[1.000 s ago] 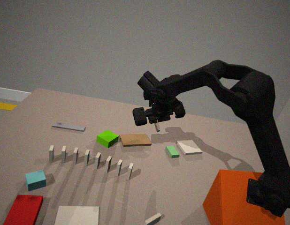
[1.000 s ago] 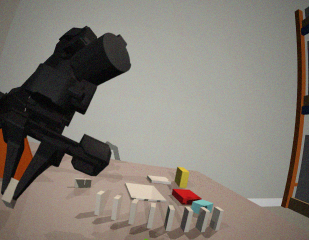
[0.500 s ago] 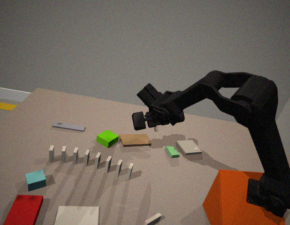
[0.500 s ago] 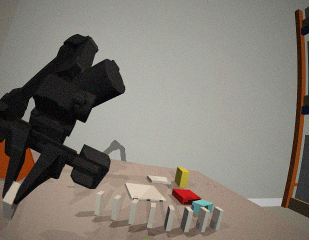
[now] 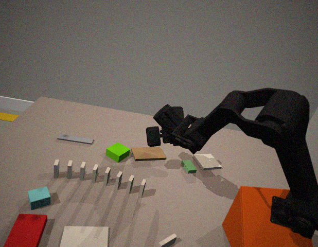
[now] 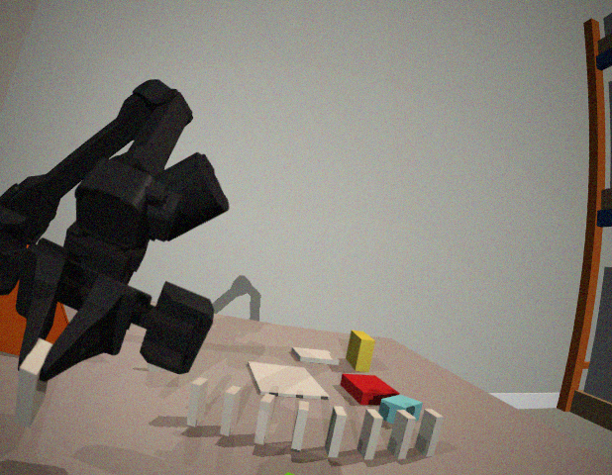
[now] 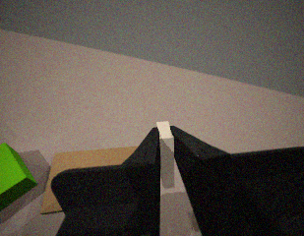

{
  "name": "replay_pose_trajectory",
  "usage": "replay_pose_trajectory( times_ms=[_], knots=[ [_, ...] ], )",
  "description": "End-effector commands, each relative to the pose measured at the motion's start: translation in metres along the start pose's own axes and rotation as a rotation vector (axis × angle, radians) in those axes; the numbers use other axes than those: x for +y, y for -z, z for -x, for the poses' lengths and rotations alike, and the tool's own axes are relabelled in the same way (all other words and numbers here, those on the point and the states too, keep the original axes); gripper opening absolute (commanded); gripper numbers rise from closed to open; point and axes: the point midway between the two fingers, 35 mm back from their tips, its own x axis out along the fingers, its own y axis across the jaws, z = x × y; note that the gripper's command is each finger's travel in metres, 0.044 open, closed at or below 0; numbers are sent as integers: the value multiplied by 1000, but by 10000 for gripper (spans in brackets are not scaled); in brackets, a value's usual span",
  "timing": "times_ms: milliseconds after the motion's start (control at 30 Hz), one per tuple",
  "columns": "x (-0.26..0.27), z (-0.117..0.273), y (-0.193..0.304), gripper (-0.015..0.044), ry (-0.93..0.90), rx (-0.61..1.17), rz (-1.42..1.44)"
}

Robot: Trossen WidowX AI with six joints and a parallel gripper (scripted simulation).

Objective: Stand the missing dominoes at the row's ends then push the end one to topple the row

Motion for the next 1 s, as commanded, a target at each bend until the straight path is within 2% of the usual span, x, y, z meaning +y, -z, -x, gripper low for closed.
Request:
replay_pose_trajectory(
  times_ms=[0, 967],
  knots=[
    [-2, 6, 1, 29, -3, -59, -22],
    [-19, 76, 3, 29, -108, -455, -204]
  ],
)
